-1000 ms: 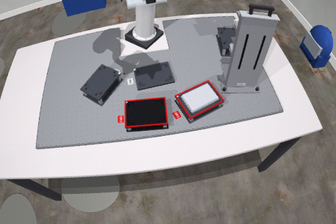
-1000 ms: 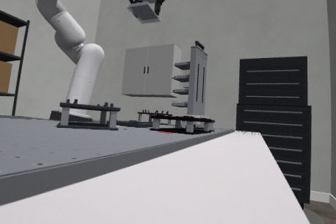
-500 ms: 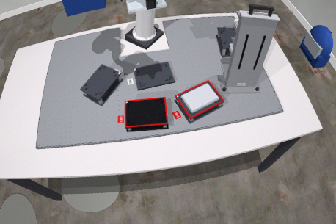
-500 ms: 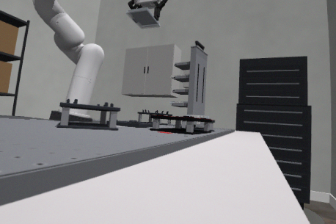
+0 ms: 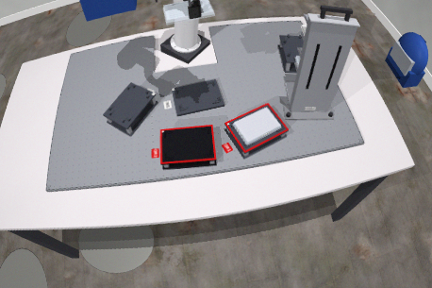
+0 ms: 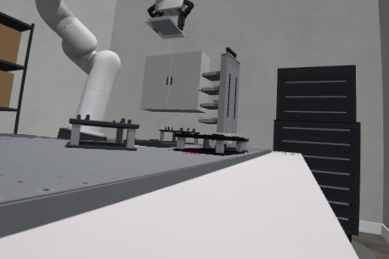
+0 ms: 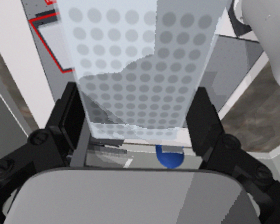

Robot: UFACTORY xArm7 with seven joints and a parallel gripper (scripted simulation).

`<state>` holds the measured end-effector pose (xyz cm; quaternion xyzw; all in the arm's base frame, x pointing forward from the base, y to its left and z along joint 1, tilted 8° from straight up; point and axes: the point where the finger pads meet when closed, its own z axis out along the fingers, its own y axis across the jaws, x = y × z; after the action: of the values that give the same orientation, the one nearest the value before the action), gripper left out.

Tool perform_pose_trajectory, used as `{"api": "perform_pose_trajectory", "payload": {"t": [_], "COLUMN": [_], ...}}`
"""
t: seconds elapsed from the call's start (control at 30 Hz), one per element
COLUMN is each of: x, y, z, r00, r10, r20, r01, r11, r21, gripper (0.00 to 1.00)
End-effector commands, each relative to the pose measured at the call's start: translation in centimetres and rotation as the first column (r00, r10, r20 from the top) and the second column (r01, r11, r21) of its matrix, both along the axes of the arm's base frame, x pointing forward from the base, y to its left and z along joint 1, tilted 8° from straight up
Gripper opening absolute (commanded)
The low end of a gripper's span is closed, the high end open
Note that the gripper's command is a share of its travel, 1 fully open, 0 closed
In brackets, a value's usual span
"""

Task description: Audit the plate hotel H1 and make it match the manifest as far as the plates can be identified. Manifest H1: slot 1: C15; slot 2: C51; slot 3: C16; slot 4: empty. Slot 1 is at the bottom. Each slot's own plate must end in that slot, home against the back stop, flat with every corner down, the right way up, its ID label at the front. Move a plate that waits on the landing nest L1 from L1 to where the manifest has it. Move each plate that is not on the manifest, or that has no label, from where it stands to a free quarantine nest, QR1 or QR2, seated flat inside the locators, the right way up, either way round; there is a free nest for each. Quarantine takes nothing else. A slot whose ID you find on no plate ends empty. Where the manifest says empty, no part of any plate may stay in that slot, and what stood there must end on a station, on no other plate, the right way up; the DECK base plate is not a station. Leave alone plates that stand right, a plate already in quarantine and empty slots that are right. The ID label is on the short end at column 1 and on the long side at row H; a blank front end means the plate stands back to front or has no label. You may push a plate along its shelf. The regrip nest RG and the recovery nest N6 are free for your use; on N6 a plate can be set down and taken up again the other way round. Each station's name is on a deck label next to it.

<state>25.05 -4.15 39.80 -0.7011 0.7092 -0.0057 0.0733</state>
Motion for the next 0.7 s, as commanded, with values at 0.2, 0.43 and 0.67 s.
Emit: {"api": "perform_pose_trajectory", "payload": {"t": [0.2,0.43,0.67], "x": [0.2,0.3,0.4], "y": [0.1,0.2,0.3], "z": [-1.4,-2.4,-3.4], "r00": [1.0,1.0,1.0], "r10": [-0.001,-0.001,-0.001], "r20": [0.003,0.003,0.003], "r01": [0.001,0.001,0.001], "r11": [1.0,1.0,1.0], "r21": [0.001,0.001,0.001], "gripper": [0.0,0.0,0.0]}}
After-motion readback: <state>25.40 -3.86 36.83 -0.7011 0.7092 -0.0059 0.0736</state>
